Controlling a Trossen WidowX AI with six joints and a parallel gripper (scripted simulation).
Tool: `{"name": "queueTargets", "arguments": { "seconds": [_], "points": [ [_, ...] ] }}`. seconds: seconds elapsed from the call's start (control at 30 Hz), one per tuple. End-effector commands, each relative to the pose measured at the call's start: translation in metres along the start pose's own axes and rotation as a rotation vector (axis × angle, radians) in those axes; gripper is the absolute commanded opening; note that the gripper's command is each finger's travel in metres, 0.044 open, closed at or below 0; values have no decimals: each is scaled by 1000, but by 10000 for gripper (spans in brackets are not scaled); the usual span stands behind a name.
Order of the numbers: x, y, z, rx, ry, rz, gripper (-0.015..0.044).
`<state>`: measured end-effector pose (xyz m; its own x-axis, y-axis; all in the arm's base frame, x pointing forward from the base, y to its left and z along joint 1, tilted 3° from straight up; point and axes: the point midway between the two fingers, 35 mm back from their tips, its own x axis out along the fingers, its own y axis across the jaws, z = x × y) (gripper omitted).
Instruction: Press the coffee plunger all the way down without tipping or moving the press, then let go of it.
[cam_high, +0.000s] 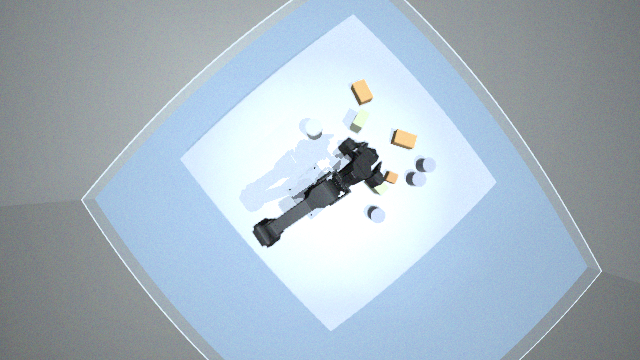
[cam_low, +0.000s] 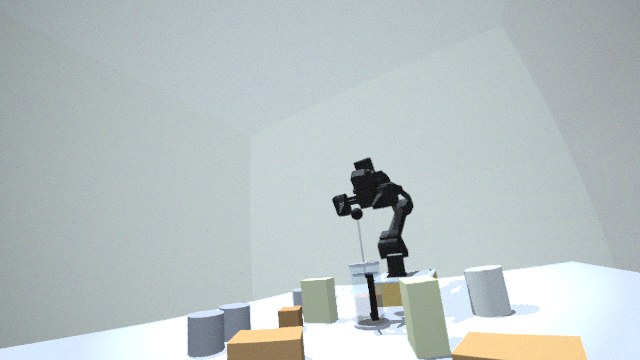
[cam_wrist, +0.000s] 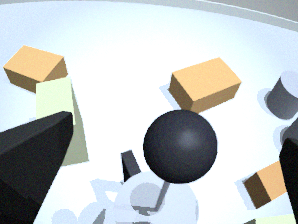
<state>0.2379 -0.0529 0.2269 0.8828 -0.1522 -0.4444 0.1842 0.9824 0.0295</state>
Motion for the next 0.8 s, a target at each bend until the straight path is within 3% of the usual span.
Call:
{"name": "queueTargets", "arguments": {
  "seconds": [0.0,0.03,0.43,0.77],
  "points": [
    [8,0,-2,3,5,-2,440],
    [8,0,-2,3,5,-2,440],
    [8,0,-2,3,5,-2,125],
    [8,0,-2,3,5,-2,124]
  ]
}}
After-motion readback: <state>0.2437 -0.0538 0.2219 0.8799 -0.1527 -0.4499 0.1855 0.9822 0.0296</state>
